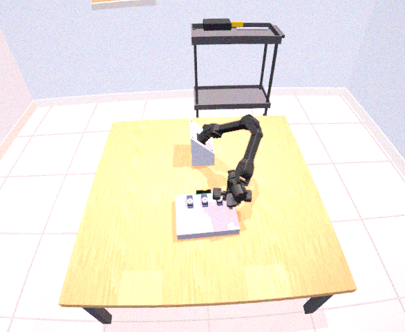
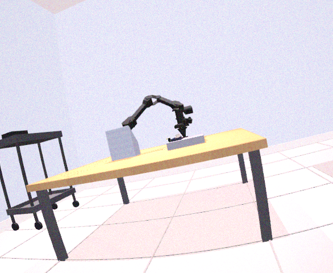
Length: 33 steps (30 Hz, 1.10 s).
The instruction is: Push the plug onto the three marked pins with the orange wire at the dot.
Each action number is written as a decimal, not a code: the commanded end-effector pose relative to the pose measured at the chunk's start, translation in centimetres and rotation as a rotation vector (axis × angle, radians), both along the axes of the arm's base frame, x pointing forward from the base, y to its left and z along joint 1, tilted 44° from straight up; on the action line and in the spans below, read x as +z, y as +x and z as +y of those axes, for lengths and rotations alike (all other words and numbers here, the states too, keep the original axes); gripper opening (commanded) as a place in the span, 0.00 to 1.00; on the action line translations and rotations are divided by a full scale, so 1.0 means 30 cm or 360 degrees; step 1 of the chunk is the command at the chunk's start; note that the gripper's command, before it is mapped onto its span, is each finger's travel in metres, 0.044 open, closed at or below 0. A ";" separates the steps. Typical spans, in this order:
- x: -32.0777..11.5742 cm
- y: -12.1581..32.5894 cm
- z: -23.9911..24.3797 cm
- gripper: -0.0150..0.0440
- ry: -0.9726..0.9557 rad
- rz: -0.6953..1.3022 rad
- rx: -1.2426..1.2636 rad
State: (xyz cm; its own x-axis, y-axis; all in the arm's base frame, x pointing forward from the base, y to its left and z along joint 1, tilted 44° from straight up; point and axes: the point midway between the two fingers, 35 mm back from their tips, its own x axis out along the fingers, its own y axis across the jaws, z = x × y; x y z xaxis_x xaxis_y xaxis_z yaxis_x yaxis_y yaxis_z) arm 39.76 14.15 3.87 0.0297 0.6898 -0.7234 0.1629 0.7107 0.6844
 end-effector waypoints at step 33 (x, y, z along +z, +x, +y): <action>0.008 -0.167 -0.290 0.25 -0.0036 -0.0066 0.0078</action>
State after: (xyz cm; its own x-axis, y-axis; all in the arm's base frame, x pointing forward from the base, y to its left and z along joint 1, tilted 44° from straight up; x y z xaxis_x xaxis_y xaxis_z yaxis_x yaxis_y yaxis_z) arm 35.92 6.34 4.95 0.0290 0.6792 -0.7334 0.1170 0.7263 0.6773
